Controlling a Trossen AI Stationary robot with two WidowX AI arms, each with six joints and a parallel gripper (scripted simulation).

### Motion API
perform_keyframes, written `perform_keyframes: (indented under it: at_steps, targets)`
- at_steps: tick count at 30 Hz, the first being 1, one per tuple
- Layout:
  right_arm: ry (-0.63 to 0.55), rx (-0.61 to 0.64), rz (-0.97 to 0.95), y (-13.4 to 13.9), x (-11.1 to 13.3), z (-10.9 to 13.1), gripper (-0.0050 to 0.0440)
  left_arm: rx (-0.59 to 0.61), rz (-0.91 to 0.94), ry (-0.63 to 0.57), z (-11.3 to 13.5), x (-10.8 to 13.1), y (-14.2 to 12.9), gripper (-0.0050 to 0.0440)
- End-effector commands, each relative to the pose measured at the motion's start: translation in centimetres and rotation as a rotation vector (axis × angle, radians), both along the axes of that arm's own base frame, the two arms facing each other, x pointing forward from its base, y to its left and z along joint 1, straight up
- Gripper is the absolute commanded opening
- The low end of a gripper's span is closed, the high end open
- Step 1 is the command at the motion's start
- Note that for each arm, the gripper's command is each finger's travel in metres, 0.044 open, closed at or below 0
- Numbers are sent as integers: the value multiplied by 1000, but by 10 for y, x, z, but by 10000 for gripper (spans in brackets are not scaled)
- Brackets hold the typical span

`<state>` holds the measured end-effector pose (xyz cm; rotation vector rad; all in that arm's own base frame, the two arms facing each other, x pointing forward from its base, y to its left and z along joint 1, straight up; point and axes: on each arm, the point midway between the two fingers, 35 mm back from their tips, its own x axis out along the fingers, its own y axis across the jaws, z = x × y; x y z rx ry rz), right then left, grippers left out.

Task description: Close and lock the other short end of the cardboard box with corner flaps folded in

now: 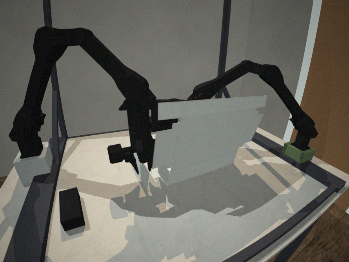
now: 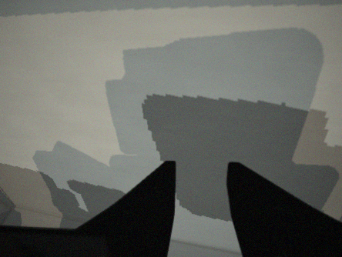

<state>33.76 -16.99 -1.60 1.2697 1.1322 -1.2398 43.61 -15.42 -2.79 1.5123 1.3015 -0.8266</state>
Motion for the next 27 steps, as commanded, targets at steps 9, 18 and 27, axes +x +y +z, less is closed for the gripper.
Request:
perform_keyframes:
  at_steps: [9,18,27]
  targets:
    - [6,-1,1,0,-2,-18,3,-10,0,22,-14,-1,-1,104]
    - [6,-1,1,0,-2,-18,3,-10,0,22,-14,-1,-1,104]
    - [-1,-2,-1,-1,0,-18,3,-10,0,22,-14,-1,-1,104]
